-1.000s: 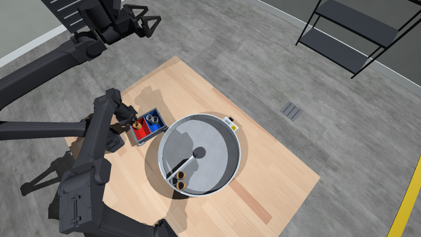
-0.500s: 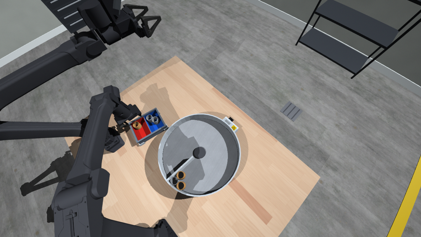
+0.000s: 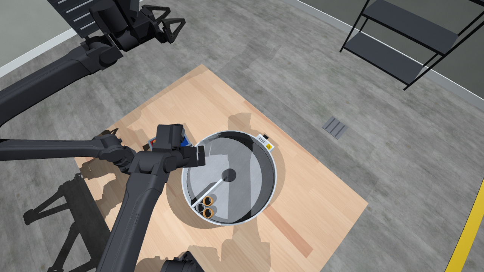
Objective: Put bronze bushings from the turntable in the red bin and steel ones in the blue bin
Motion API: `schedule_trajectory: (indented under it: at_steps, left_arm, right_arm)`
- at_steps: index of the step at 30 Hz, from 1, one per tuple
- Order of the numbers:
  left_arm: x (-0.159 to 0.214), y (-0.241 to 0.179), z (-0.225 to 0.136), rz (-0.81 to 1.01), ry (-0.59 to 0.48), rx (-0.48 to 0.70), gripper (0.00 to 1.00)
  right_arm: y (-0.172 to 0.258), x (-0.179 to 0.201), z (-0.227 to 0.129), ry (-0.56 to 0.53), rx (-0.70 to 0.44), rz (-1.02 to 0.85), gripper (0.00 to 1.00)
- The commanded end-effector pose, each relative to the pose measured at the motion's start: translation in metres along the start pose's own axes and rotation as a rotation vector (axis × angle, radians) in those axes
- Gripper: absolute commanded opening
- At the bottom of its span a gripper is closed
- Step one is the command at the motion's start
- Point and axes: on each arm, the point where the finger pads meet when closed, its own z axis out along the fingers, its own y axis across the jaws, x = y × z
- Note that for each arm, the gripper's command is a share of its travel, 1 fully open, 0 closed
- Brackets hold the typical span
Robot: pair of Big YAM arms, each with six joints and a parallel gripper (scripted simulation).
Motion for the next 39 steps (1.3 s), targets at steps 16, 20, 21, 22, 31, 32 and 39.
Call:
schedule_trajectory:
  at_steps: [16,20,21,22,31,32,39]
  left_arm:
    - [0.07,-0.22,-0.219,0.05,0.078,0.643,1.0]
    - [0.092,-0.236,-0.261,0.062,0.094,0.756,1.0]
    - [0.102,-0.242,-0.279,0.069,0.1,0.804,1.0]
    - [0.11,-0.246,-0.293,0.075,0.106,0.845,1.0]
    - [0.167,-0.259,-0.379,0.119,0.139,1.101,1.0]
    - [0.17,-0.259,-0.384,0.121,0.139,1.116,1.0]
    - [0.173,-0.259,-0.39,0.123,0.138,1.135,1.0]
  right_arm:
    - [-0.065,0.151,-0.04,-0.218,0.144,0.429,1.0]
    - [-0.067,0.16,-0.039,-0.229,0.156,0.45,1.0]
    - [-0.068,0.163,-0.039,-0.233,0.16,0.456,1.0]
    - [-0.068,0.165,-0.039,-0.236,0.163,0.46,1.0]
    - [-0.07,0.16,-0.046,-0.244,0.167,0.448,1.0]
    - [-0.071,0.162,-0.045,-0.233,0.17,0.424,0.89]
    - [-0.073,0.159,-0.05,-0.188,0.163,0.249,0.32]
